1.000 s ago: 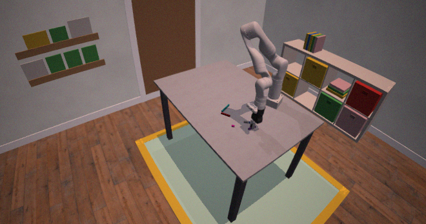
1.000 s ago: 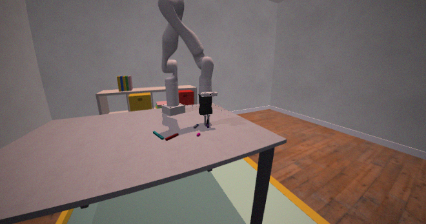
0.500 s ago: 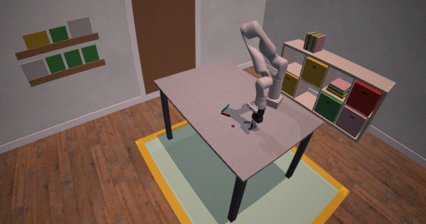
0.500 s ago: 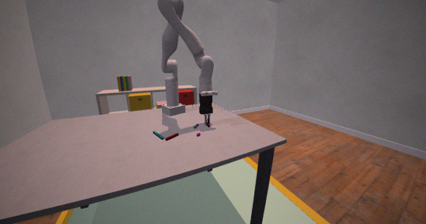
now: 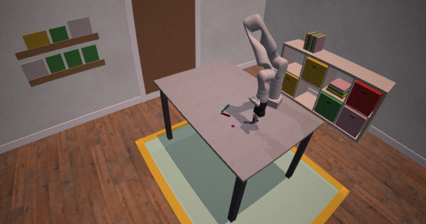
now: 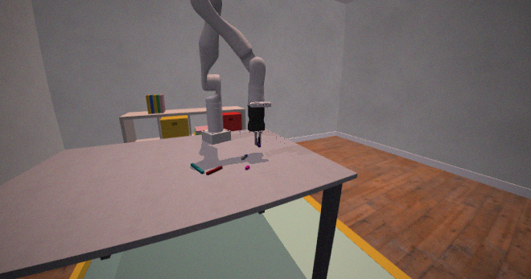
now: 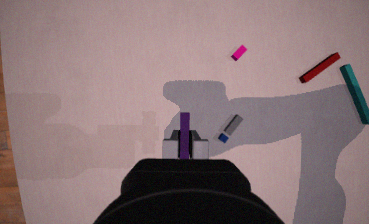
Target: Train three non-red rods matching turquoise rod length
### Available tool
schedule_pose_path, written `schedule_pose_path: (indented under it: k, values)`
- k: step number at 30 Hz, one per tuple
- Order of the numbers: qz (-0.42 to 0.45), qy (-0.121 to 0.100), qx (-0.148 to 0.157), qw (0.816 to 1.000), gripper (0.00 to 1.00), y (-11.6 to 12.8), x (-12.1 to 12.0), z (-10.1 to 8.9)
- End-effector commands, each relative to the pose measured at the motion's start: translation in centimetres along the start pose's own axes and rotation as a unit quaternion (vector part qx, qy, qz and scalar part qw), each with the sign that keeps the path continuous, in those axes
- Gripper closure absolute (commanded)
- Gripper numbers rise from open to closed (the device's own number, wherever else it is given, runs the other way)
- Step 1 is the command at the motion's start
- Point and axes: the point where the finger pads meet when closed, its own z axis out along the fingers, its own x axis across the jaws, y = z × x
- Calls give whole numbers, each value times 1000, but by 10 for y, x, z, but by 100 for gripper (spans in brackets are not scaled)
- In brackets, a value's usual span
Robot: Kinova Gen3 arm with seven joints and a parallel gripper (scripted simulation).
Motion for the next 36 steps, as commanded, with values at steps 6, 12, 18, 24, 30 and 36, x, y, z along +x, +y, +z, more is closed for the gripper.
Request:
schedule_pose_path:
  k: [6, 12, 18, 24, 30, 36]
  values:
    - [3, 0, 9, 1000, 76, -9, 3, -35]
    - [3, -5, 10, 1000, 76, -9, 0, -46]
    - [2, -4, 9, 1000, 76, -8, 0, -46]
    - [4, -4, 9, 1000, 76, -8, 1, -46]
    - [143, -5, 9, 990, 76, -30, 41, -46]
    - [257, -6, 9, 966, 76, -45, 78, -47]
